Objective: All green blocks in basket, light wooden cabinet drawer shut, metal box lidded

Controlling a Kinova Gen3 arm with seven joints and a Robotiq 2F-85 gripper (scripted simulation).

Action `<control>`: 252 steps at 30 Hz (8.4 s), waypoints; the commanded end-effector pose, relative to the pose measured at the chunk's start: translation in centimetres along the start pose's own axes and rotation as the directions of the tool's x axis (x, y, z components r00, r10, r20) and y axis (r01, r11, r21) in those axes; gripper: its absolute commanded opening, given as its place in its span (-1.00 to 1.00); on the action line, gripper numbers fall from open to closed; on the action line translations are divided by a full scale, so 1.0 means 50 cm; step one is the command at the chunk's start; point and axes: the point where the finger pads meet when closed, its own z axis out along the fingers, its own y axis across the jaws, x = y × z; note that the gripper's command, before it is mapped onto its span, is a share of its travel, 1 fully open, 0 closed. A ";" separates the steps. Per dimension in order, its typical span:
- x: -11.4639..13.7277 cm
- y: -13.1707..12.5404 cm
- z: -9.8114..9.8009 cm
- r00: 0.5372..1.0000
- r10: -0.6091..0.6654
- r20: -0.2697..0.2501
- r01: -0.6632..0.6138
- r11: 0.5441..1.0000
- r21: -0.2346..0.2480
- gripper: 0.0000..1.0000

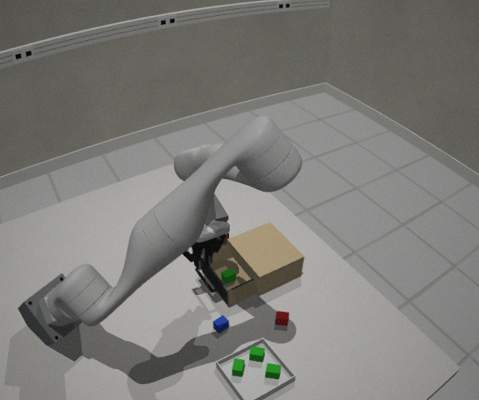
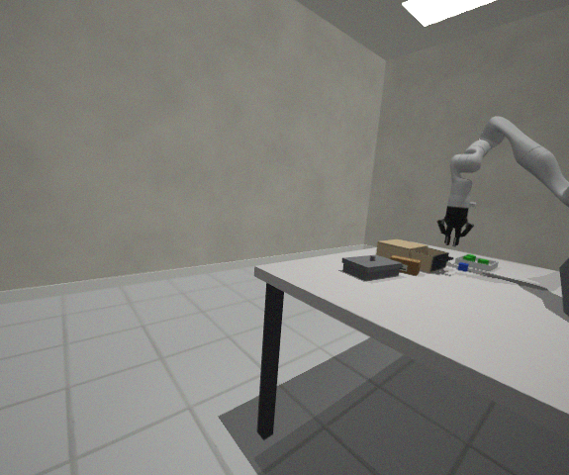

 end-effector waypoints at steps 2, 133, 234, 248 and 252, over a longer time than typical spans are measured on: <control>-0.003 -0.008 -0.043 1.000 0.000 0.008 -0.001 1.000 0.011 -0.39; -0.007 -0.164 -0.104 0.064 -0.998 -0.006 0.998 0.064 0.006 0.30; -0.009 -0.165 0.122 0.062 -0.998 -0.006 0.998 0.062 0.005 0.30; -0.009 -0.163 0.122 0.062 -0.998 -0.006 0.998 0.062 0.005 0.30; -0.009 -0.163 0.122 0.062 -0.998 -0.006 0.998 0.062 0.005 0.30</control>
